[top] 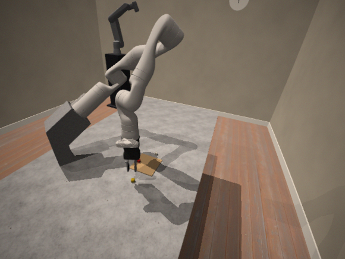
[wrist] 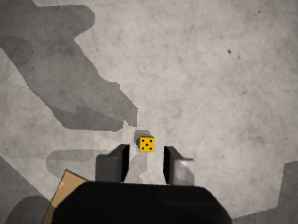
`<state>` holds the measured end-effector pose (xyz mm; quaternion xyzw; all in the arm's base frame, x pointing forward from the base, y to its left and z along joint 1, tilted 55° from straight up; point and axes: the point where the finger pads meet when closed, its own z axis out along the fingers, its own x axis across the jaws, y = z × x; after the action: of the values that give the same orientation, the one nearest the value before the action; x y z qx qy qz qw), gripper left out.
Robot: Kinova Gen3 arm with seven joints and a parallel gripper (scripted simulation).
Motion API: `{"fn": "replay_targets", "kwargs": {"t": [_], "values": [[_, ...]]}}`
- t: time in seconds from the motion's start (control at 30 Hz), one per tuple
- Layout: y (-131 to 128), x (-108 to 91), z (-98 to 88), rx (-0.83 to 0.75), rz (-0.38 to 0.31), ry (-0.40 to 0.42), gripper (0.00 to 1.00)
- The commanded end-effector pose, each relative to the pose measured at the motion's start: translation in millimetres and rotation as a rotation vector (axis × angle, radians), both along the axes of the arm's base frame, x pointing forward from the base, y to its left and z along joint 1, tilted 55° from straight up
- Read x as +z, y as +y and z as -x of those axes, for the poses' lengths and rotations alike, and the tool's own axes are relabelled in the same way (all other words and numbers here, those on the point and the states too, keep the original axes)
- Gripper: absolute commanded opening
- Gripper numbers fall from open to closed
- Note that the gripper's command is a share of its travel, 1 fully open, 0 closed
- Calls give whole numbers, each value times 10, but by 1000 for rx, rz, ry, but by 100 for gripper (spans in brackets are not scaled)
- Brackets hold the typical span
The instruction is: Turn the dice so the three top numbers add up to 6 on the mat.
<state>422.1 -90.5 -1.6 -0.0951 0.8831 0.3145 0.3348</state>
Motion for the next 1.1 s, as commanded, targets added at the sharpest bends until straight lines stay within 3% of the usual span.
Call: {"fn": "replay_targets", "kwargs": {"t": [0.0,1.07], "values": [[-9,1,0,-1,1,0,64],[32,-37,-36,-1,1,0,64]]}}
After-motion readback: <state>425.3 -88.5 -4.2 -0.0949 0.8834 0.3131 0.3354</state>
